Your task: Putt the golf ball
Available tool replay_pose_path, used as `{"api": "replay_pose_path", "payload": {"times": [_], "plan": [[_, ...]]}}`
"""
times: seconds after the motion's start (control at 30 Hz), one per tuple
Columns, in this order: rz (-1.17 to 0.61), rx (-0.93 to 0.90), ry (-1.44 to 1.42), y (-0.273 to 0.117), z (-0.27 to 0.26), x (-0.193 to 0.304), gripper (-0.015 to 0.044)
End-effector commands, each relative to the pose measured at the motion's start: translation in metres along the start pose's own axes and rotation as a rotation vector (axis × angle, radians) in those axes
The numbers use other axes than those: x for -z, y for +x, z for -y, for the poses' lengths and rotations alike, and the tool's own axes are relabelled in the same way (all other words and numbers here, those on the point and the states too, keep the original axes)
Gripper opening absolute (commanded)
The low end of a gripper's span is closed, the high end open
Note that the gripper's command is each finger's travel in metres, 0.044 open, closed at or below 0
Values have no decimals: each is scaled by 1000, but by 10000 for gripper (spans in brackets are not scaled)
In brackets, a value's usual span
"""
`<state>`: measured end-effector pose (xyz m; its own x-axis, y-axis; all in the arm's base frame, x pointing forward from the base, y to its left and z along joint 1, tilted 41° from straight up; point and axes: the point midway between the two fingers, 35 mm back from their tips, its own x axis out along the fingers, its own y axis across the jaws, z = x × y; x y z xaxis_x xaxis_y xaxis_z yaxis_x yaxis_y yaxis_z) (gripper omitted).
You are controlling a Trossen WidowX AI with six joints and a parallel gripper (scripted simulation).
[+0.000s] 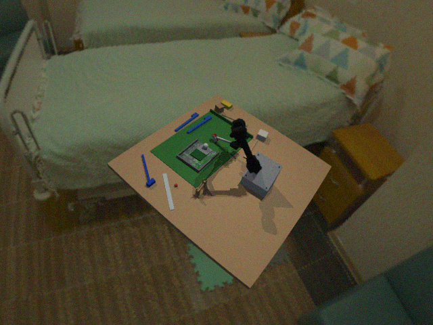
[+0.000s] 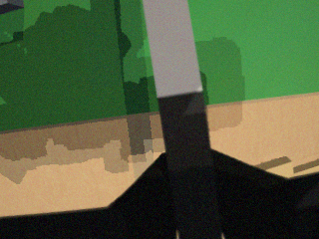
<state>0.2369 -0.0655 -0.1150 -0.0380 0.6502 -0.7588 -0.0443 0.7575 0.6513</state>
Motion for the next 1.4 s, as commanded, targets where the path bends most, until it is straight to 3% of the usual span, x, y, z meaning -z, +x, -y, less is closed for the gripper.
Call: {"api": "replay_pose_path", "payload": {"times": [0.0, 0.2, 1.37], "plan": [[16, 12, -7, -22, 0, -4, 0], [15, 13, -7, -58, -1, -2, 0], [11, 6, 1, -50, -1, -1, 0]]}}
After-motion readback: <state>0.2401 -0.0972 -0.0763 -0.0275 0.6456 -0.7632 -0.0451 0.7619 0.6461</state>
